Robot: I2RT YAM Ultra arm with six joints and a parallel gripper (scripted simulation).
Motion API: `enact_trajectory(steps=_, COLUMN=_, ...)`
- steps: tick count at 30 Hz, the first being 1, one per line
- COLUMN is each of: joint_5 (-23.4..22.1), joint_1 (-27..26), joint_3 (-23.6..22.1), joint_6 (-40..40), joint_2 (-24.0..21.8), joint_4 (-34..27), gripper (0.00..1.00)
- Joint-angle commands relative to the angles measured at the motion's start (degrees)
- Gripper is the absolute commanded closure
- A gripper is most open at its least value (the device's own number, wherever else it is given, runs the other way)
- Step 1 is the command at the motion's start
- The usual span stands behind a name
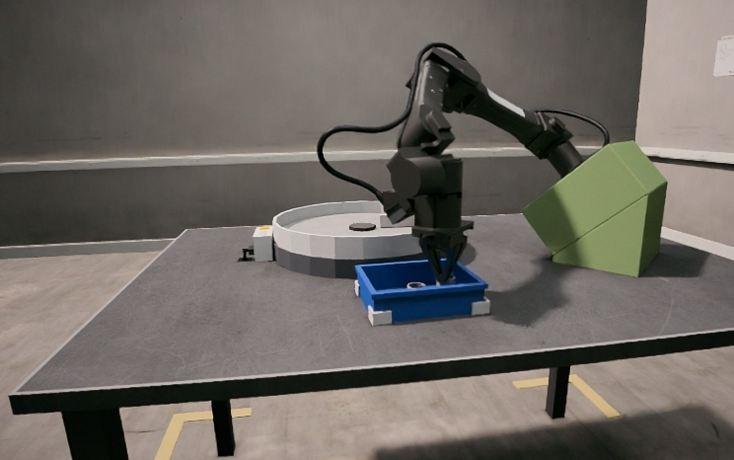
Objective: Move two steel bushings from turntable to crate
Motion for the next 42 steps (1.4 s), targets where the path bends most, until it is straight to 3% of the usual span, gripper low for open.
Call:
enact_trajectory(steps=1, joint_5=0.16, joint_1=-0.56, joint_3=-1.45, joint_6=-1.03, joint_2=-1.15, joint_4=1.39, gripper=1.00)
enact_trajectory(steps=5, joint_5=0.13, joint_1=-0.29, joint_3=-1.61, joint_6=-1.26, joint_2=-1.40, joint_4=1.68, gripper=1.00)
enact_trajectory(steps=6, joint_5=0.10, joint_1=0.43, joint_3=0.45, joint_6=-1.28, joint_2=-1.67, joint_4=1.86, gripper=1.00)
enact_trajectory(steps=42, joint_5=0.11, joint_1=0.43, joint_3=0.62, joint_6=-1.14, joint_2=-0.41, joint_4=1.20, gripper=1.00)
